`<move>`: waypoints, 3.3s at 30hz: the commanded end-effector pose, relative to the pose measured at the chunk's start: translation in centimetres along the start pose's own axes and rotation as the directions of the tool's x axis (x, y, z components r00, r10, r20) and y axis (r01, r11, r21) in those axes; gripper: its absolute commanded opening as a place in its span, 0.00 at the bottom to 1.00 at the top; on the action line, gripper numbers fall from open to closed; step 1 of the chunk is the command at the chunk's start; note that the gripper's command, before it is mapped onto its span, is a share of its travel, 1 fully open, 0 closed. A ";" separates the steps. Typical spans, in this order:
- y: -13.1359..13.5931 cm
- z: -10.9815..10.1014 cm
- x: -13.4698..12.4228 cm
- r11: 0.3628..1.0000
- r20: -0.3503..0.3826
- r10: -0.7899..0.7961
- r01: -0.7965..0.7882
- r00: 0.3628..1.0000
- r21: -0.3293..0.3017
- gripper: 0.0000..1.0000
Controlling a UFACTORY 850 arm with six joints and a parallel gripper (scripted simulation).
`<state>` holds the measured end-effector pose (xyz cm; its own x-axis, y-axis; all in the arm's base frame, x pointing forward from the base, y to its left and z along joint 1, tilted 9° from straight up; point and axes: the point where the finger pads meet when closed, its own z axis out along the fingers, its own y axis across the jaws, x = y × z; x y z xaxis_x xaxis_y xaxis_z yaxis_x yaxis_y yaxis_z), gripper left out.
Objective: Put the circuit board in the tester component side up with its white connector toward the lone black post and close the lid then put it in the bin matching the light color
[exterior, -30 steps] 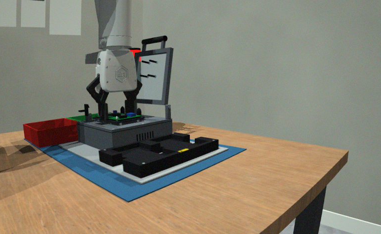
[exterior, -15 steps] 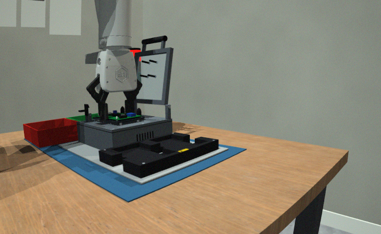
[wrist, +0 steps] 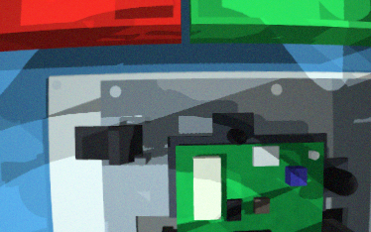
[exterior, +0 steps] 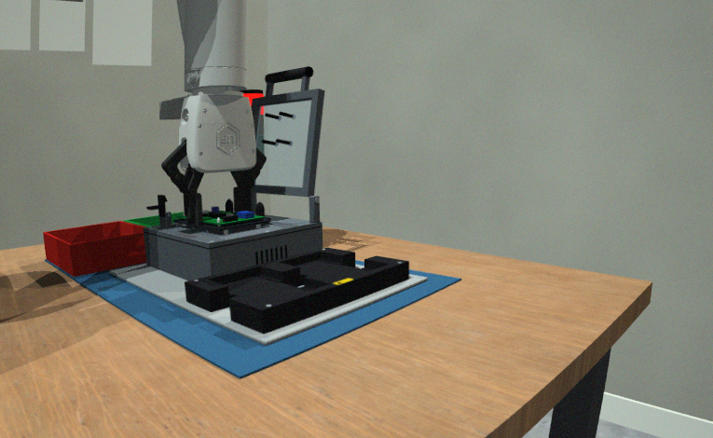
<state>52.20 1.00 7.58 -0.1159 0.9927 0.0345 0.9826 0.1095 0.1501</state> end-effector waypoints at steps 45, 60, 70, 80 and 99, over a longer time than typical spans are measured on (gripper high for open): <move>0.1 -0.8 0.0 1.000 0.000 0.000 0.000 1.000 -0.002 0.79; 0.1 -1.1 0.0 1.000 0.000 0.000 0.000 1.000 -0.002 0.79; 0.1 -1.3 0.0 1.000 0.000 0.000 0.000 1.000 -0.002 0.79; 0.1 -1.5 0.0 1.000 0.000 0.000 0.000 1.000 -0.002 0.79; 0.1 -1.9 0.0 1.000 0.000 0.000 0.000 1.000 -0.002 0.79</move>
<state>51.93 0.90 9.33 -0.1159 0.9927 0.0346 0.9826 0.1095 0.1500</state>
